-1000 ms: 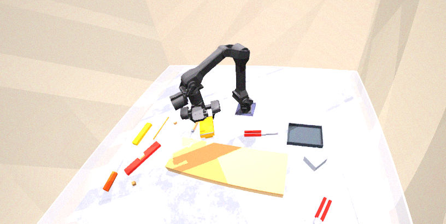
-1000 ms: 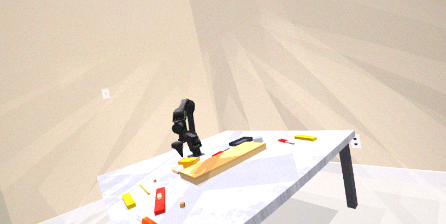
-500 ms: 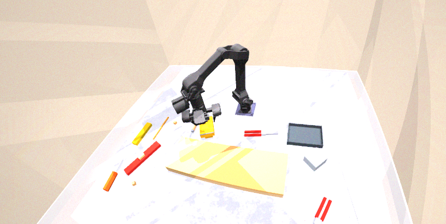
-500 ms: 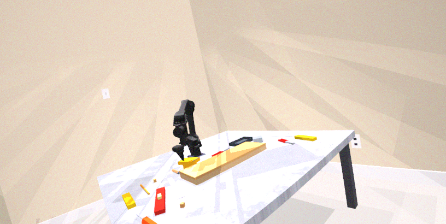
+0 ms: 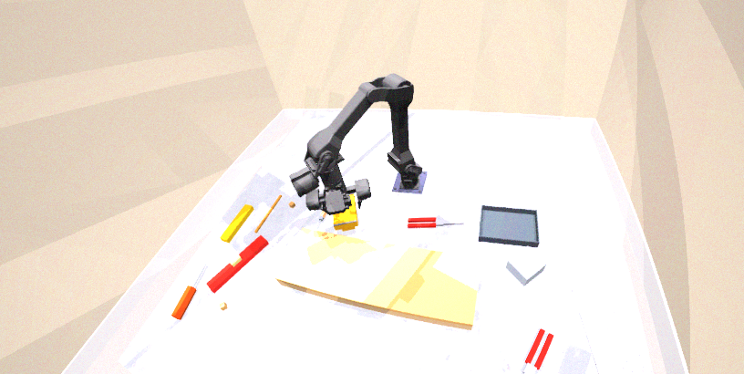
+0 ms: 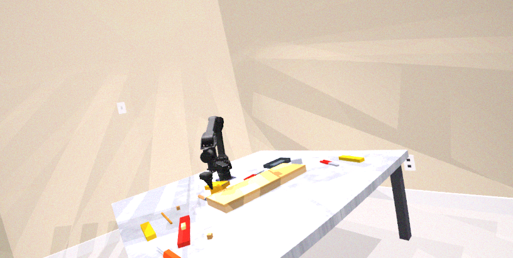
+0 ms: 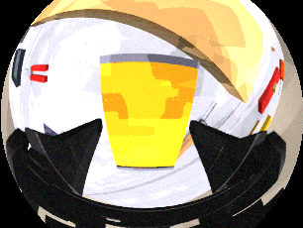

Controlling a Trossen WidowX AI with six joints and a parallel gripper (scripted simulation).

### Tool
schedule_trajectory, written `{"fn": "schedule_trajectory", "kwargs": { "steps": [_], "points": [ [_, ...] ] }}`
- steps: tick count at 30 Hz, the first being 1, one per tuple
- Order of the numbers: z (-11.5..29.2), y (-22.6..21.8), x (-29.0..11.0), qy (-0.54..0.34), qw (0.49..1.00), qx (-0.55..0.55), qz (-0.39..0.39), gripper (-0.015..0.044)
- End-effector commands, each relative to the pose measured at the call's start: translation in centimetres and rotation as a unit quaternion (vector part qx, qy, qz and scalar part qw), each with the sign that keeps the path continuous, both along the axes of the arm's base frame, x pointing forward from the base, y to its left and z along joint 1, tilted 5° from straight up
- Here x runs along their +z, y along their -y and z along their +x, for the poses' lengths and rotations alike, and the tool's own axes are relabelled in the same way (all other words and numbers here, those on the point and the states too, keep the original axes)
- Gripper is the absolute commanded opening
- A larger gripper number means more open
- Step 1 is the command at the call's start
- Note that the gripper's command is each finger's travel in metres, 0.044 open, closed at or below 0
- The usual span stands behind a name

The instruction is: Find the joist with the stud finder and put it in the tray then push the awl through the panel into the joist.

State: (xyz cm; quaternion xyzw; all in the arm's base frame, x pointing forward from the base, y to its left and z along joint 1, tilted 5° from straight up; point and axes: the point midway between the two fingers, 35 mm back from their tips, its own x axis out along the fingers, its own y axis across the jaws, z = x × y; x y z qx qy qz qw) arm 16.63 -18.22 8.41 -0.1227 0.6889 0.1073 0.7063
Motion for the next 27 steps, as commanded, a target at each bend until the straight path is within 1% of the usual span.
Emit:
{"fn": "schedule_trajectory", "kwargs": {
  "steps": [1,4,16,26,27],
  "points": [
    [0.0,0.0,-0.4,0.0,1.0,-0.002,-0.002,0.044],
    [0.0,0.0,-0.4,0.0,1.0,-0.002,-0.002,0.0361],
    [0.0,0.0,-0.4,0.0,1.0,-0.002,-0.002,0.0281],
    [-0.1,0.1,0.8,0.0,1.0,-0.002,-0.002,0.0019],
    [-0.1,0.1,0.9,0.0,1.0,-0.002,-0.002,0.0]
  ]
}}
